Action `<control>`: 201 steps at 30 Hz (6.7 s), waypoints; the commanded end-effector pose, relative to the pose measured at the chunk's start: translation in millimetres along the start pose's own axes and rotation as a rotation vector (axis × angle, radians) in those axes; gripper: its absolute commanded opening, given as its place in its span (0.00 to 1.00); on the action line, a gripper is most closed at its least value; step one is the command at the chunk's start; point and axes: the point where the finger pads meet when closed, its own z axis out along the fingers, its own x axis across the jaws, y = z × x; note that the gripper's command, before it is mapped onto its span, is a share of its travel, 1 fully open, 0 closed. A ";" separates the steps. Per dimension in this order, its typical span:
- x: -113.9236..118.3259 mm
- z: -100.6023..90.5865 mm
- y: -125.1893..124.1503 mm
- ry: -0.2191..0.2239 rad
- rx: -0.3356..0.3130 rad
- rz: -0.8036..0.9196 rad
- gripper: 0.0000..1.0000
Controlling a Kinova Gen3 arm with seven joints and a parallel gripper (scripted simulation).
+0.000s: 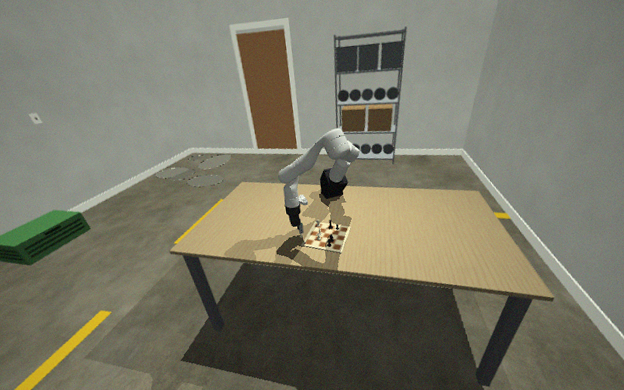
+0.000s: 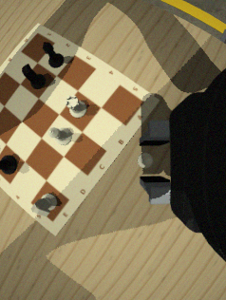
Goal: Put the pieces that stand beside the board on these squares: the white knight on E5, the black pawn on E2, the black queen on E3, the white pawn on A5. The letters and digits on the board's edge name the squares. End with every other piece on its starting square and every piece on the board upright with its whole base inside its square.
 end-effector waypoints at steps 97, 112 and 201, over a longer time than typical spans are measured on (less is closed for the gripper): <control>0.1 32.6 0.7 0.000 -0.002 0.000 0.68; 0.1 32.6 0.7 0.000 -0.002 0.000 0.00; 68.8 -66.3 -26.0 0.000 -0.002 -0.122 0.00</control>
